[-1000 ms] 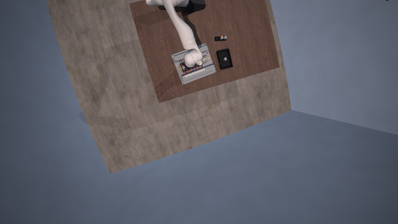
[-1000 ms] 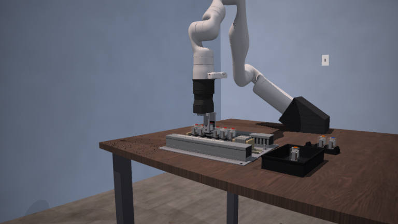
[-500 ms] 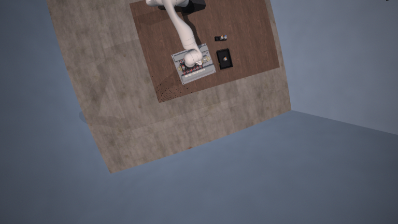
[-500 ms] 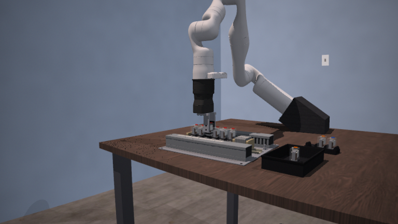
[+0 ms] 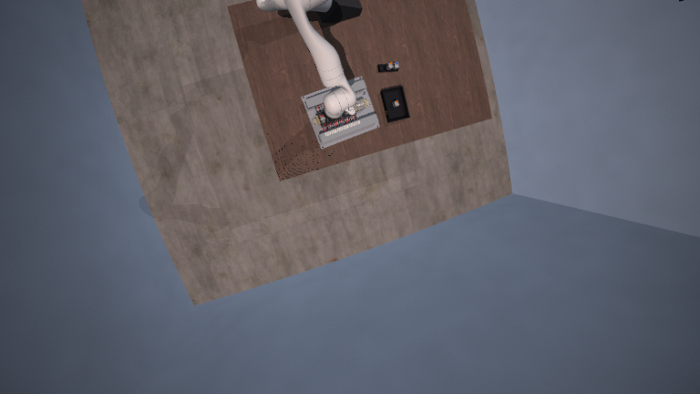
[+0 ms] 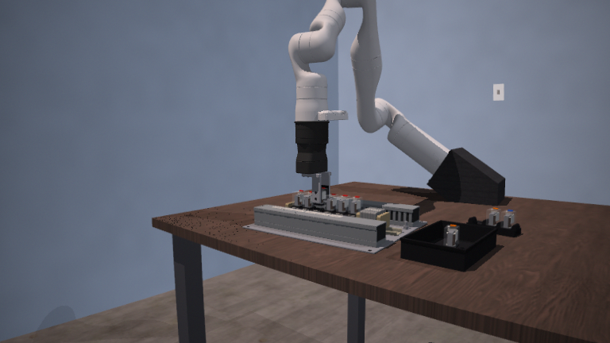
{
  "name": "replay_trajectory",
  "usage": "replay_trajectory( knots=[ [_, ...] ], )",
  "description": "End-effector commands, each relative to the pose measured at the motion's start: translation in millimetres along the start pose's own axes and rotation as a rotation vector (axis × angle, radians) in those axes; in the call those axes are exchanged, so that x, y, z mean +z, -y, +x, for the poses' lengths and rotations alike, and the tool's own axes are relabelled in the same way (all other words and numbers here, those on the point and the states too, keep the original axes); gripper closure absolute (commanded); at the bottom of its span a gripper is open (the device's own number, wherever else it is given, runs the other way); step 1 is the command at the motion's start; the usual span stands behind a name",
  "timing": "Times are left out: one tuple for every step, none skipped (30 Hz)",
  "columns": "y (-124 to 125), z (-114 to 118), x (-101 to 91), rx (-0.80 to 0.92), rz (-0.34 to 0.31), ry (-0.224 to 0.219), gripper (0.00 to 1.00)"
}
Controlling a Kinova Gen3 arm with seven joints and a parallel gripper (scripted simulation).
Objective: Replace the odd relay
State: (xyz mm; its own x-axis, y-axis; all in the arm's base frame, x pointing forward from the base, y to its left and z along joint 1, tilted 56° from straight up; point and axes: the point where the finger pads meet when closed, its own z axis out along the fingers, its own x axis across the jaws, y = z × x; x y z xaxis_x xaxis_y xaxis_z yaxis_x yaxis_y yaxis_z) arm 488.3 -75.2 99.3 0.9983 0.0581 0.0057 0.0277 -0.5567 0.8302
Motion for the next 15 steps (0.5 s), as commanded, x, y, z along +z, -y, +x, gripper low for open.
replay_trajectory(
  knots=[
    [0.2, 0.6, -0.6, 0.001, 0.001, -0.002, 1.0],
    [0.2, 0.6, -0.5, 0.002, 0.001, -0.002, 1.0],
    [0.1, 0.6, -0.4, 0.003, 0.001, -0.002, 1.0],
    [0.1, 0.6, -0.2, 0.004, 0.002, -0.002, 1.0],
    [0.1, 0.6, -0.1, 0.005, 0.002, -0.002, 1.0],
    [0.0, 0.6, 0.0, 0.006, 0.002, -0.002, 1.0],
    [0.0, 0.6, 0.2, 0.006, 0.002, -0.002, 1.0],
    [0.0, 0.6, 0.3, 0.007, 0.002, -0.002, 1.0],
    [-0.1, 0.6, 0.4, 0.008, 0.003, -0.002, 1.0],
    [-0.1, 0.6, 0.5, 0.009, 0.003, -0.002, 1.0],
    [-0.1, 0.6, 0.7, 0.01, 0.003, -0.002, 1.0],
    [-0.2, 0.6, 0.8, 0.011, 0.003, -0.001, 1.0],
    [-0.2, 0.6, 0.9, 0.011, 0.003, -0.001, 1.0],
    [-0.2, 0.6, 1.1, 0.012, 0.004, -0.001, 1.0],
    [-0.2, 0.6, 1.1, 0.012, 0.004, -0.001, 1.0]
  ],
)
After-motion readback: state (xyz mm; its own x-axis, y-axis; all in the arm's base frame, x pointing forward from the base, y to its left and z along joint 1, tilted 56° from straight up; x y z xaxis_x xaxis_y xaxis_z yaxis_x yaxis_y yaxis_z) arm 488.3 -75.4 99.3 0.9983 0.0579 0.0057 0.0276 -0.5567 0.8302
